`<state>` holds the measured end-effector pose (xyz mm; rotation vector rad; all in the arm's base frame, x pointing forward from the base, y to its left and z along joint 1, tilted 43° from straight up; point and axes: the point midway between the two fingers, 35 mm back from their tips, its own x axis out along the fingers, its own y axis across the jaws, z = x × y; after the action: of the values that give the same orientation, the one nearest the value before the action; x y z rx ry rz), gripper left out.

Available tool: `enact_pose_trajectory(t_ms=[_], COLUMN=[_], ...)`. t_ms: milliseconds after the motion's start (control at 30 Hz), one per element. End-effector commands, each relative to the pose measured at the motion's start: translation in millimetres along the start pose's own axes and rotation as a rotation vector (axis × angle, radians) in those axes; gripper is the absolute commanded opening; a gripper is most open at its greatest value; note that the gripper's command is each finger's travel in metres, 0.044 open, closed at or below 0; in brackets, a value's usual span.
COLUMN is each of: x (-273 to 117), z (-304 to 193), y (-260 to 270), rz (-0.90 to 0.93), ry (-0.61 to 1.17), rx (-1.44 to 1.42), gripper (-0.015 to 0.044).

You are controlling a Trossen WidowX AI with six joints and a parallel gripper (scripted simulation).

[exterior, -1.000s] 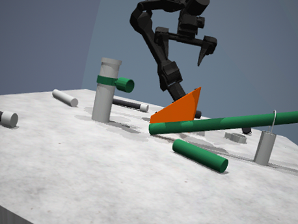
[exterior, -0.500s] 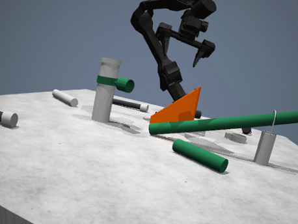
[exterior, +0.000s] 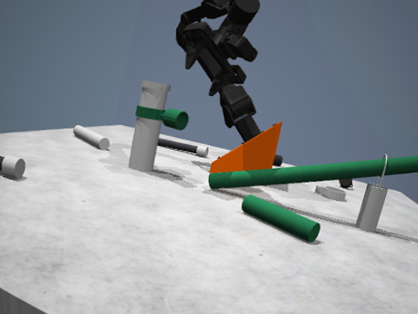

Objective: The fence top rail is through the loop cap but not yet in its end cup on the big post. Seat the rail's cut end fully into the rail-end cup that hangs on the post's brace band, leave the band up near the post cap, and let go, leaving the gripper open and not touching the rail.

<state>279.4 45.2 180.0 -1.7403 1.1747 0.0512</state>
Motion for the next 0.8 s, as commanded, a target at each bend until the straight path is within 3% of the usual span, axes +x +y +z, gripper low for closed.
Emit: enact_pose_trajectory(t_ms=[0, 200, 467, 767], x=[5.5, 7.0, 48.3, 56.7], z=[-16.4, -16.5, -21.7, -20.9], y=[-1.3, -0.6, 22.3, 23.2], rz=[-0.005, -0.005, -0.006, -0.003], ry=[0.043, 0.043, 0.043, 0.042], rx=[-0.13, -0.13, -0.129, -0.128], gripper=[0.044, 0.044, 0.044, 0.044])
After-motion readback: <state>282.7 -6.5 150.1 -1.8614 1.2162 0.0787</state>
